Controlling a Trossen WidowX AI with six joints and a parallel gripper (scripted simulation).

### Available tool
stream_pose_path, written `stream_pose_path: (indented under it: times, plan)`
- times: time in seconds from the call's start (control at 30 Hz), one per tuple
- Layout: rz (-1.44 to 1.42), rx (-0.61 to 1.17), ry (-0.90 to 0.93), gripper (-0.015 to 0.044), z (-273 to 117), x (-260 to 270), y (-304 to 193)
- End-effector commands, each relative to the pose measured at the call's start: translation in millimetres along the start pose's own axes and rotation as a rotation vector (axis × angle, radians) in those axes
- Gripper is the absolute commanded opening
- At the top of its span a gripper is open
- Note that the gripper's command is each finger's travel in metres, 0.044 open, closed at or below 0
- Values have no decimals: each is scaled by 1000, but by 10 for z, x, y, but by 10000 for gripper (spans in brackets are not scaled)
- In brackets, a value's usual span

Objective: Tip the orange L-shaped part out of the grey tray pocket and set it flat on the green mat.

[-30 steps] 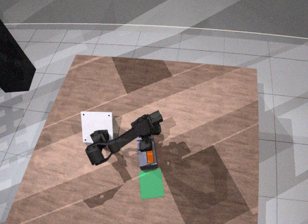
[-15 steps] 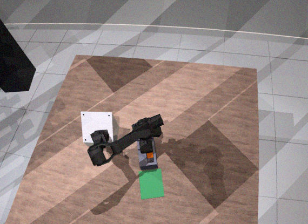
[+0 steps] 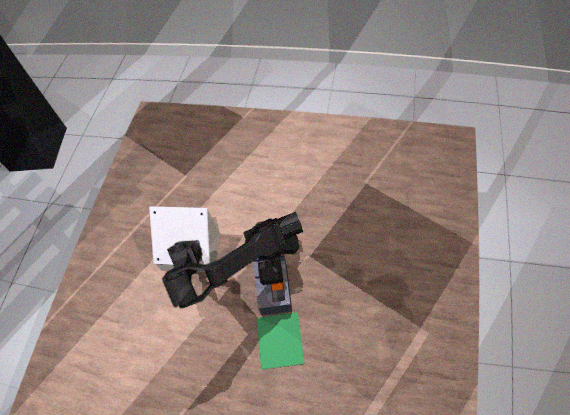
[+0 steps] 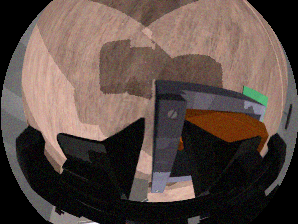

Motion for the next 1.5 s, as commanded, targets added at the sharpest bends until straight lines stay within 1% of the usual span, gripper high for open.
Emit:
stream_pose_path:
  times: [0.0,0.33,0.63,0.7,0.77,0.9,0.97,1.47]
  plan:
    - [-4,7,-6,180,25,-11,-19]
    - [0,1,0,180,-11,12,-1]
    - [-4,7,-4,180,-144,111,-10]
    - [-5,6,-3,180,-254,103,9]
    - [-5,6,-1,180,-446,87,31]
    - [-6,7,-1,180,-973,19,9]
    - [-5,8,-2,180,-1078,1,-8]
    - [-11,-1,-3,180,-1041,11,3]
Point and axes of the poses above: the point midway between the two fingers, 35 mm back from their tips, its own z axis out along the fingers, its own x axis across the jaws, y = z × x, the point moved 4 cm from there along -z, back along the fingers, and after that the axes turned 1 degree about -z, right-handed, at the moved point
